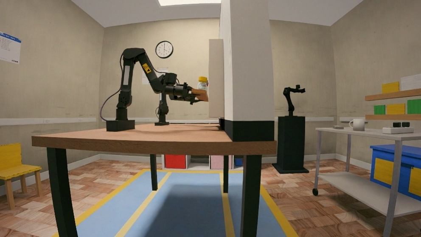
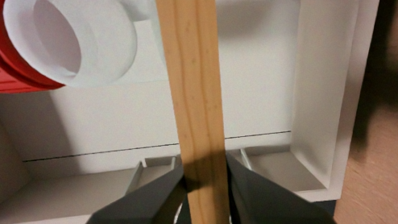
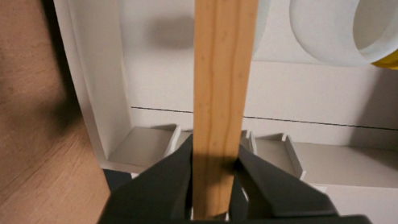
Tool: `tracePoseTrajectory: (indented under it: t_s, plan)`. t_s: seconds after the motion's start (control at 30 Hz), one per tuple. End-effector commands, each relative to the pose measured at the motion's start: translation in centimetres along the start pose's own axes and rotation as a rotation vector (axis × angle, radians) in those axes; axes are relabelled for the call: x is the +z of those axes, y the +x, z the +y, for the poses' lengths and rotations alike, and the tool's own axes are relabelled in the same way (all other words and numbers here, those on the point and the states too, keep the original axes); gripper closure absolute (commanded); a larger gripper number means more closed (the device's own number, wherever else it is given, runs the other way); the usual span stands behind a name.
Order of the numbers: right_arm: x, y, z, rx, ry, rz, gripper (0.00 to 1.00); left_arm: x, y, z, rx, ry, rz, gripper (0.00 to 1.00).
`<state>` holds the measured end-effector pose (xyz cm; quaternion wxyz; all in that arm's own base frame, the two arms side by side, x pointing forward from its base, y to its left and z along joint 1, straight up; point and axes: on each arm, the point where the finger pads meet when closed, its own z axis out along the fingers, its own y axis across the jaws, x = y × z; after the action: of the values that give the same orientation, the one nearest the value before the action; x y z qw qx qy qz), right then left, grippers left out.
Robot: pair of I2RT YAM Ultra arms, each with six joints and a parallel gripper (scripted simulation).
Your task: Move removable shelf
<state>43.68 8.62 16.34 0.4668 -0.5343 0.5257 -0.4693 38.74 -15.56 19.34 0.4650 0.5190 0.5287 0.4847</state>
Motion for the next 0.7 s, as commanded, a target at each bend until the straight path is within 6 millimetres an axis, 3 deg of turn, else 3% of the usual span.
tracePoseTrajectory:
  t_s: [0.0,0.67]
  plan:
    - [-0.2,0.1,-3.4,0.011,0.124,0.007,1.00,-0.2,0.2,2.5,-0.012,-0.098,0.011,1.00]
    - [0.0,0.1,-1.9,0.011,0.124,0.007,1.00,0.0,0.2,1.0,-0.012,-0.098,0.011,1.00]
